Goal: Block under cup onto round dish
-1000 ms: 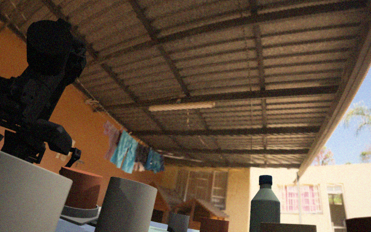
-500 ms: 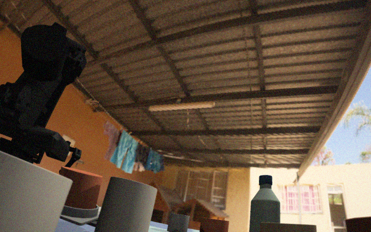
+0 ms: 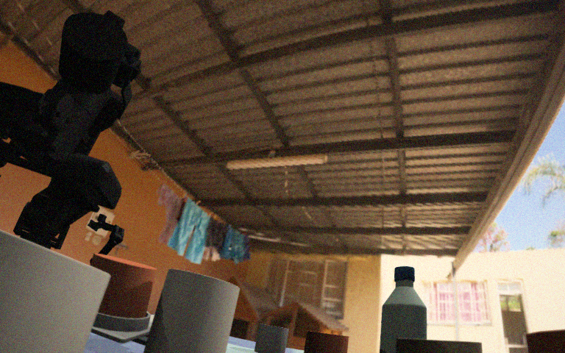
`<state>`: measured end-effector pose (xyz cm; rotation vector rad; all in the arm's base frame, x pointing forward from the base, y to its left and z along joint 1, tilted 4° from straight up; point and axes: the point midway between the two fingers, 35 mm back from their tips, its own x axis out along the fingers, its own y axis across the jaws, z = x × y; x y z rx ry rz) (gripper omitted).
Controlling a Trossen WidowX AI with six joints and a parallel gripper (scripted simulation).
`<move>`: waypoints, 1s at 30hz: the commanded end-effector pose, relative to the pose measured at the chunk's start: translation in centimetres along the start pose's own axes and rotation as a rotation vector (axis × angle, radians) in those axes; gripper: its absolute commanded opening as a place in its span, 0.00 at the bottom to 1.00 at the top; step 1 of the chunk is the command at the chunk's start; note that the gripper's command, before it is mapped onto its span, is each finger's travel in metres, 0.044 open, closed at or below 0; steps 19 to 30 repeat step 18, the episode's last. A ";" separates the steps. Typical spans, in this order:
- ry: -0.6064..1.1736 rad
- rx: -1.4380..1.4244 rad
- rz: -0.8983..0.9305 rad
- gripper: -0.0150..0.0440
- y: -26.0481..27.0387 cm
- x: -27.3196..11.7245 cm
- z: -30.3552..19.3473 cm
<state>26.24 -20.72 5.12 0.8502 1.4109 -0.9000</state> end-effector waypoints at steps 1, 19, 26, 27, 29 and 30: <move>0.001 -0.003 -0.005 1.00 -0.1 -1.6 -0.1; -0.014 0.000 0.007 1.00 -0.1 -6.1 -0.2; -0.014 0.000 0.007 1.00 -0.1 -6.1 -0.2; -0.014 0.000 0.007 1.00 -0.1 -6.1 -0.2; -0.014 0.000 0.007 1.00 -0.1 -6.1 -0.2; -0.014 0.000 0.007 1.00 -0.1 -6.1 -0.2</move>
